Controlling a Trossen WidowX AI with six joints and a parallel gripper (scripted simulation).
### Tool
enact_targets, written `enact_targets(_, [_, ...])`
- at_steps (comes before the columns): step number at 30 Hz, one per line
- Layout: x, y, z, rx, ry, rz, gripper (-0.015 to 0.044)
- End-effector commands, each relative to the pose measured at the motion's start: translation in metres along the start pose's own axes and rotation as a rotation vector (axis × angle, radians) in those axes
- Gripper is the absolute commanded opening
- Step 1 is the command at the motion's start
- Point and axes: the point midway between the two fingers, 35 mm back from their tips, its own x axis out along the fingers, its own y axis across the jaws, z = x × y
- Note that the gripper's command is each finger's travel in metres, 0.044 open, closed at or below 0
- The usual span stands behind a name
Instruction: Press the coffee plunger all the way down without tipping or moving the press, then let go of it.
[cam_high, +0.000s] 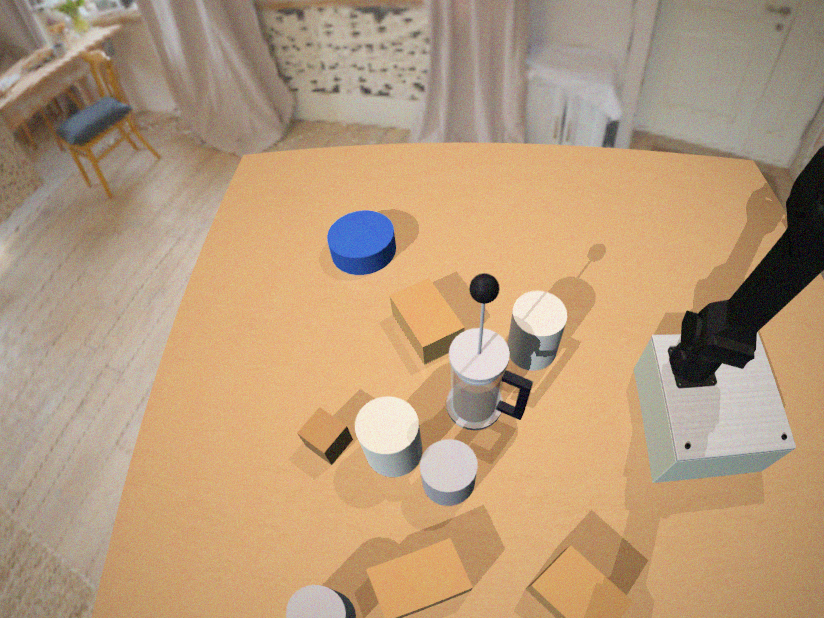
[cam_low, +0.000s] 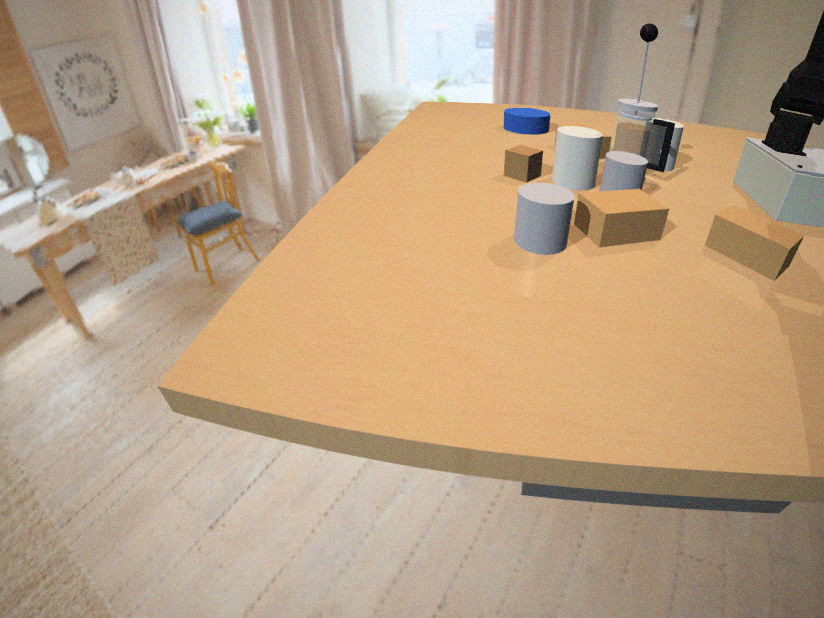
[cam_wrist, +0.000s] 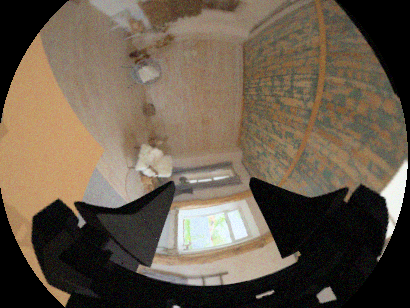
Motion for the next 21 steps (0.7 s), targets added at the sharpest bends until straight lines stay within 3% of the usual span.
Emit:
enact_targets(1, [-0.002,0.0,-0.001,0.007,0.01,-0.001,0.0426])
enact_targets(8, [-0.053,0.001,-0.034,0.198,0.298,-0.058,0.044])
enact_targets(21, [-0.235,0.049,-0.068,0.697,1.058,-0.413,0.044])
